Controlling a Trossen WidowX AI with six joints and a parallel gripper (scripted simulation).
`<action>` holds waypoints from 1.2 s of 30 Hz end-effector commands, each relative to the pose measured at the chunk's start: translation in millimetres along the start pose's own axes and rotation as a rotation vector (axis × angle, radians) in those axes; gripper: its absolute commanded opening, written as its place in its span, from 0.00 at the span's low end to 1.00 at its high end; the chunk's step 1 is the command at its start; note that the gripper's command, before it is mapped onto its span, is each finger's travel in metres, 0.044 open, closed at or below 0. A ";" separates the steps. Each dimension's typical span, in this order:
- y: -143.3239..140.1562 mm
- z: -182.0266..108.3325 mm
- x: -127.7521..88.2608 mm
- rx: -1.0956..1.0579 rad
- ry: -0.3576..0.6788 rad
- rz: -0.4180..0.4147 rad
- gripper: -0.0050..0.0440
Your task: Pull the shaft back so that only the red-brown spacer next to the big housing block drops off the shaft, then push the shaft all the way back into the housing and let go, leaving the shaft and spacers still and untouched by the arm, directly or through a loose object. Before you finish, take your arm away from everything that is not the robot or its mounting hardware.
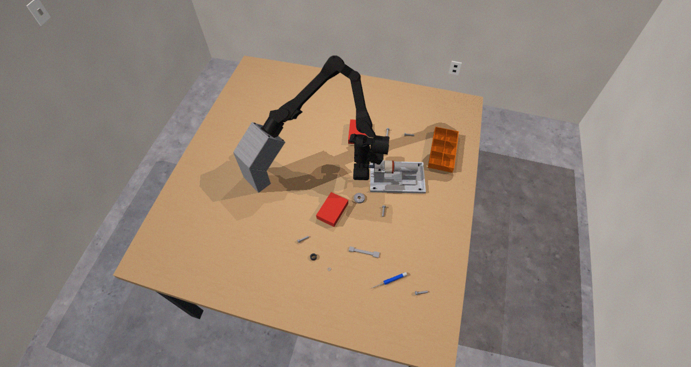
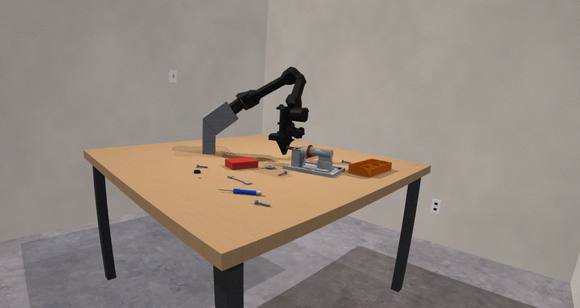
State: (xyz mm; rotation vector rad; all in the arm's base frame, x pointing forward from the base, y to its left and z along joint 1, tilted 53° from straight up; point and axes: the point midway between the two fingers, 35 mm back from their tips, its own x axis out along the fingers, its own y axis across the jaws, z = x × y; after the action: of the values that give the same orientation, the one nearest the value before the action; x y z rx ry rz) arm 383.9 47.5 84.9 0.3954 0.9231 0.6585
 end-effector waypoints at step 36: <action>0.3 -5.5 -0.1 -0.001 0.003 0.001 0.10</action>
State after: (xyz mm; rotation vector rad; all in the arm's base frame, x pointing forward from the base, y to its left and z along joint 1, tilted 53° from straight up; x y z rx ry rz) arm 380.8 47.6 82.8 0.3950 0.9231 0.6583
